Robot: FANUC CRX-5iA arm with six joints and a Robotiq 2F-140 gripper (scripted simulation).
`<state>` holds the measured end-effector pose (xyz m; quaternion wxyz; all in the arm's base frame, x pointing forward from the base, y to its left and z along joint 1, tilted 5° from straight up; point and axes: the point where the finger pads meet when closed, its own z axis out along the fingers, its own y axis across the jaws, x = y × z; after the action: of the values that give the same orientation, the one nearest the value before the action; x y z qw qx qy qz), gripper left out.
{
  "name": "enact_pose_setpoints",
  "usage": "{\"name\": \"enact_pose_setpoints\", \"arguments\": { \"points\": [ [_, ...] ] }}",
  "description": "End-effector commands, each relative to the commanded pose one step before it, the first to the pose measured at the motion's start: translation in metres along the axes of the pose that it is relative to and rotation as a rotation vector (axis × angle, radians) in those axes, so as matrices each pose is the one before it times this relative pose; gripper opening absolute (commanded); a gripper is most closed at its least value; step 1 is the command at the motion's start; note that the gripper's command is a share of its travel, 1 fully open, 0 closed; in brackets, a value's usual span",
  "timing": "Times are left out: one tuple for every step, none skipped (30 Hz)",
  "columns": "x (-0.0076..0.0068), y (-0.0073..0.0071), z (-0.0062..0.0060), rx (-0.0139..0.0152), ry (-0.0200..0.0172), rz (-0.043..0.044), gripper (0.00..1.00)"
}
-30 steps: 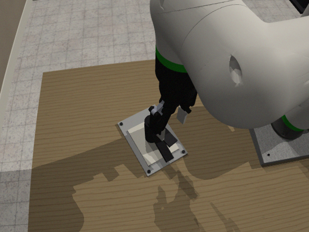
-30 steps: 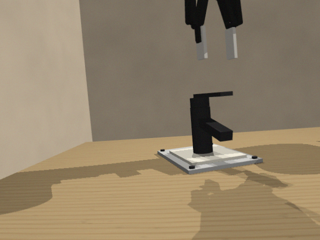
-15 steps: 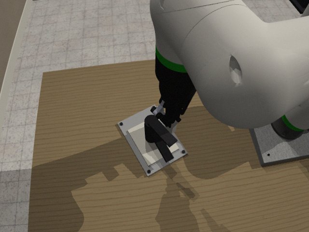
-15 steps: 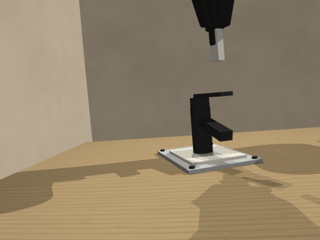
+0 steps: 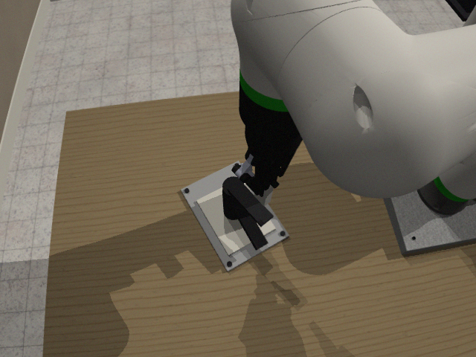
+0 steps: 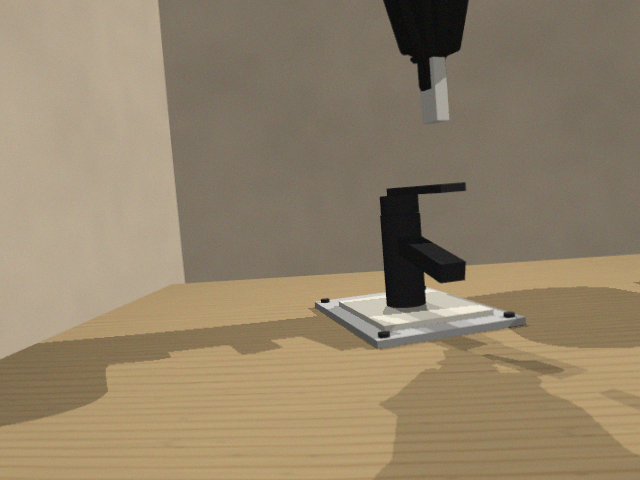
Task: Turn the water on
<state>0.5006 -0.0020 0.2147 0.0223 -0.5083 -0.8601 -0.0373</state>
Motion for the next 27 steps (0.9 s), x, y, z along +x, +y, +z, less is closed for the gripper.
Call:
{"name": "enact_pose_setpoints", "arguments": {
  "points": [
    [-0.00007, 0.00011, -0.00021, -0.00039, -0.00025, 0.00001, 0.00],
    [0.00000, 0.00000, 0.00000, 0.00000, 0.00000, 0.00000, 0.00],
    [0.00000, 0.00000, 0.00000, 0.00000, 0.00000, 0.00000, 0.00],
    [0.00000, 0.00000, 0.00000, 0.00000, 0.00000, 0.00000, 0.42],
    [0.00000, 0.00000, 0.00000, 0.00000, 0.00000, 0.00000, 0.42],
    [0.00000, 0.00000, 0.00000, 0.00000, 0.00000, 0.00000, 0.42],
    [0.00000, 0.00000, 0.00000, 0.00000, 0.00000, 0.00000, 0.42],
    [0.00000, 0.00000, 0.00000, 0.00000, 0.00000, 0.00000, 0.42],
    [0.00000, 0.00000, 0.00000, 0.00000, 0.00000, 0.00000, 0.42],
    [0.00000, 0.00000, 0.00000, 0.00000, 0.00000, 0.00000, 0.42],
    [0.00000, 0.00000, 0.00000, 0.00000, 0.00000, 0.00000, 0.42],
    [0.00000, 0.00000, 0.00000, 0.00000, 0.00000, 0.00000, 0.42],
    [0.00000, 0.00000, 0.00000, 0.00000, 0.00000, 0.00000, 0.42],
    [0.00000, 0.00000, 0.00000, 0.00000, 0.00000, 0.00000, 0.42],
    [0.00000, 0.00000, 0.00000, 0.00000, 0.00000, 0.00000, 0.42],
    [0.00000, 0.00000, 0.00000, 0.00000, 0.00000, 0.00000, 0.42],
    [0.00000, 0.00000, 0.00000, 0.00000, 0.00000, 0.00000, 0.42],
    [0.00000, 0.00000, 0.00000, 0.00000, 0.00000, 0.00000, 0.42],
    [0.00000, 0.00000, 0.00000, 0.00000, 0.00000, 0.00000, 0.42],
    [0.00000, 0.00000, 0.00000, 0.00000, 0.00000, 0.00000, 0.42],
    [0.00000, 0.00000, 0.00000, 0.00000, 0.00000, 0.00000, 0.42],
    [0.00000, 0.00000, 0.00000, 0.00000, 0.00000, 0.00000, 0.42],
    [0.00000, 0.00000, 0.00000, 0.00000, 0.00000, 0.00000, 0.42],
    [0.00000, 0.00000, 0.00000, 0.00000, 0.00000, 0.00000, 0.42],
    [0.00000, 0.00000, 0.00000, 0.00000, 0.00000, 0.00000, 0.42],
    [0.00000, 0.00000, 0.00000, 0.00000, 0.00000, 0.00000, 0.42],
    [0.00000, 0.00000, 0.00000, 0.00000, 0.00000, 0.00000, 0.42]
  ]
}}
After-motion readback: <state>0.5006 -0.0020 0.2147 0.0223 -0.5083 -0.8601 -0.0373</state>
